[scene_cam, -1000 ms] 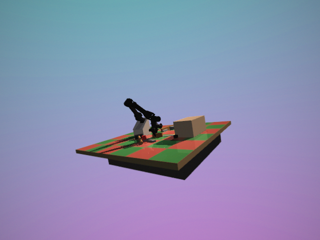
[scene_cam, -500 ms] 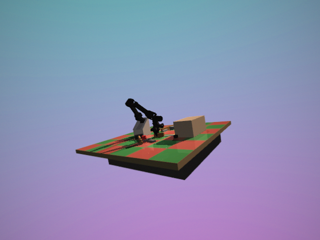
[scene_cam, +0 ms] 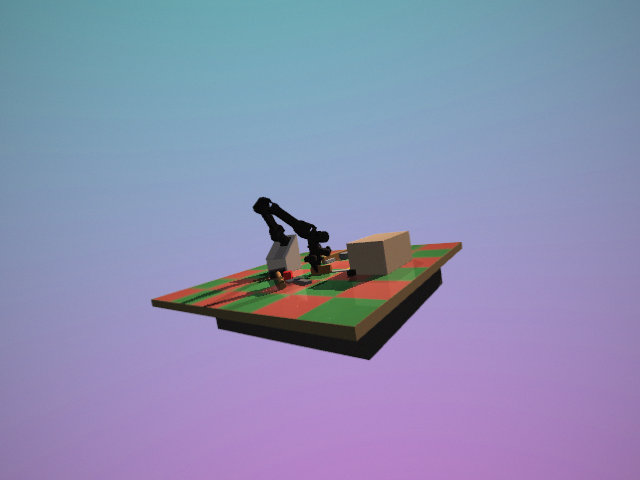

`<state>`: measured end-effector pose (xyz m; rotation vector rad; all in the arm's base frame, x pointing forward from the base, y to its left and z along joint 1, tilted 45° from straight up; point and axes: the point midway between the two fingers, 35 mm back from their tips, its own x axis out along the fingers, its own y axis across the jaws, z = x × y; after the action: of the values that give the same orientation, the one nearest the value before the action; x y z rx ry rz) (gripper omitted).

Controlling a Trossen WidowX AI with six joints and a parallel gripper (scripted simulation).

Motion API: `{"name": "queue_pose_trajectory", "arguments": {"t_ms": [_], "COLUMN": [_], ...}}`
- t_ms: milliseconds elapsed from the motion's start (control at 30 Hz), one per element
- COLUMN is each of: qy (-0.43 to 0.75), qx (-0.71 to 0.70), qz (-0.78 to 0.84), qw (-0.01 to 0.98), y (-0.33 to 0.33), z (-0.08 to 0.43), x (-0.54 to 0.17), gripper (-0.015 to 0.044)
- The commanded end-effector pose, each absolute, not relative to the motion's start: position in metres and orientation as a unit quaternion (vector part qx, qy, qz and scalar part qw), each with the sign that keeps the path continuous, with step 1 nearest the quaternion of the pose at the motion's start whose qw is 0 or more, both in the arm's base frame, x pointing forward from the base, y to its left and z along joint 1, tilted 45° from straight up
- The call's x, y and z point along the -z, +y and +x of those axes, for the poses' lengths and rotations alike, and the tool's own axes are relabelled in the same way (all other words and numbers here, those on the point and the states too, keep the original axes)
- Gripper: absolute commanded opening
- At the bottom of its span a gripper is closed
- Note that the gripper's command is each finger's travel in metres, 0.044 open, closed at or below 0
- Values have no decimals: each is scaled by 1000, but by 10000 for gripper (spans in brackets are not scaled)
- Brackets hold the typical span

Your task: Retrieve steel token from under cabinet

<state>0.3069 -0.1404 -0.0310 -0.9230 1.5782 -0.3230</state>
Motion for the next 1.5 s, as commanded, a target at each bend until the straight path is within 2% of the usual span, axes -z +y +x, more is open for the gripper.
{"name": "queue_pose_trajectory", "arguments": {"t_ms": [0,1467], "qy": [676,675], "qx": [142,142], "qz": [-395,-395], "qw": [605,606], "y": [-139,-126], "z": [317,361], "x": [32,41], "gripper": [0,0]}}
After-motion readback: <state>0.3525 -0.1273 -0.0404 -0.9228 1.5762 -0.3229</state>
